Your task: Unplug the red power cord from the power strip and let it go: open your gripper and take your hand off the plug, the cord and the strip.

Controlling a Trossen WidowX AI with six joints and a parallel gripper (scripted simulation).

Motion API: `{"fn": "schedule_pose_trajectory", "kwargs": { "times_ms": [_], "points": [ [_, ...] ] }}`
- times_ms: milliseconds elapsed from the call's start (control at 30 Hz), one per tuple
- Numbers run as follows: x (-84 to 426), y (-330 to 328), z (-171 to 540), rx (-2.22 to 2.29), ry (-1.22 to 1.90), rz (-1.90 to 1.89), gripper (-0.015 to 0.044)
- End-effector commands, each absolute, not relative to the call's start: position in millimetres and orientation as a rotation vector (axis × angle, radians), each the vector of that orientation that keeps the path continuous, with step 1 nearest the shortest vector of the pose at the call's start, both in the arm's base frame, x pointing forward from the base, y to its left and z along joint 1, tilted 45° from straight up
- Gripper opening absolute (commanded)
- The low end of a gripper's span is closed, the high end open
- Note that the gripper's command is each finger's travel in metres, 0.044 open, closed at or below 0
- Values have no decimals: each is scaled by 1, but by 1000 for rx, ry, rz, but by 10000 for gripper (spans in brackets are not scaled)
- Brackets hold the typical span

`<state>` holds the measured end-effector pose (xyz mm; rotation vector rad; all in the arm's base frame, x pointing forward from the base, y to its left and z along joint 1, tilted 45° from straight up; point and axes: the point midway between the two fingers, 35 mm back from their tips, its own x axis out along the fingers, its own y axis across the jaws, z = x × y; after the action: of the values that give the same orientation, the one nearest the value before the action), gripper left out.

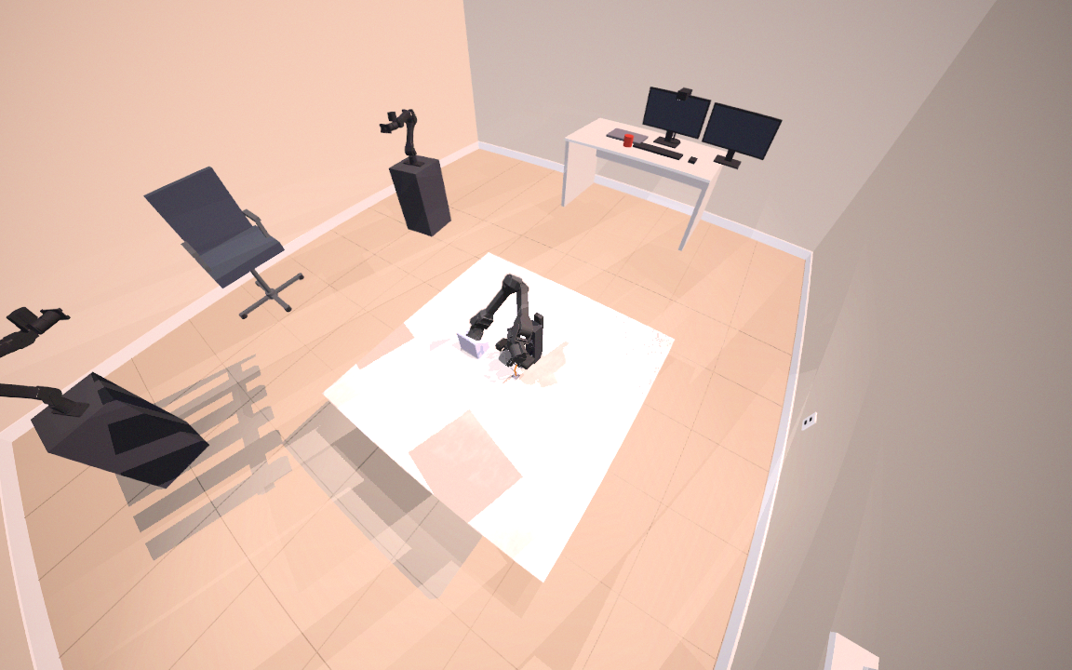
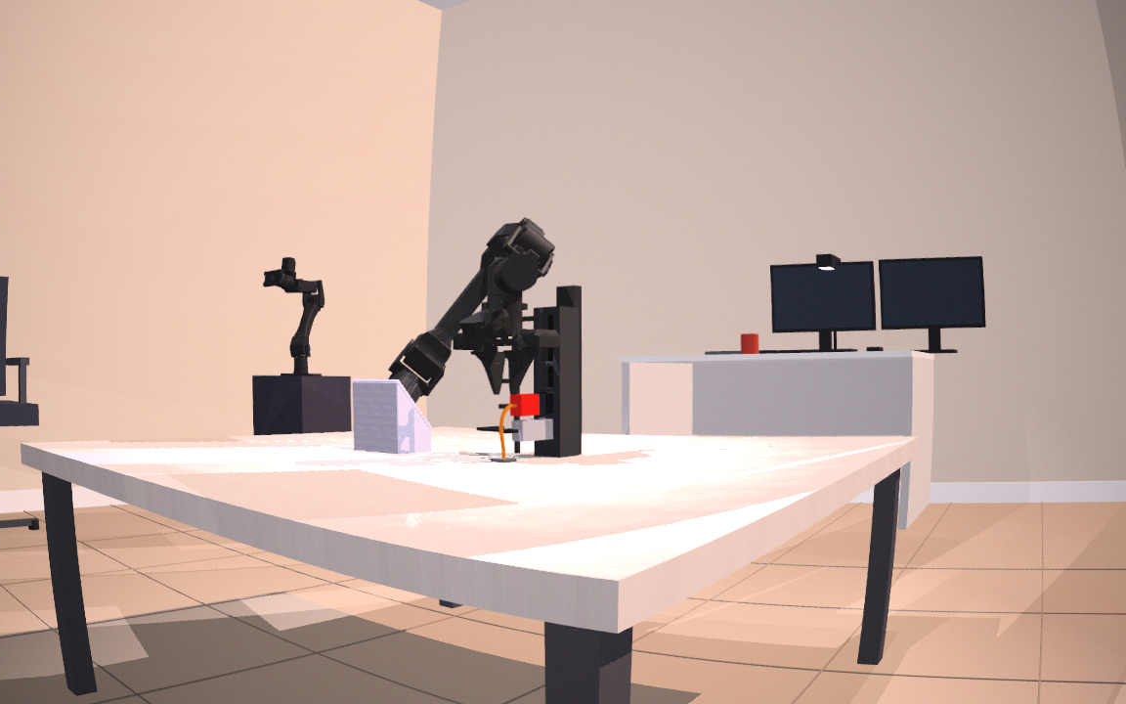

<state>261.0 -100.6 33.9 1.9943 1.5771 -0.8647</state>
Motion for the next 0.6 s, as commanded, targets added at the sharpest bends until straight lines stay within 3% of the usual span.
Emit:
{"fn": "schedule_pose_trajectory", "kwargs": {
  "times_ms": [0,567],
  "points": [
    [262,-99,37,1992,1578,-861,160],
    [267,-80,57,1993,1579,-861,160]
  ]
}}
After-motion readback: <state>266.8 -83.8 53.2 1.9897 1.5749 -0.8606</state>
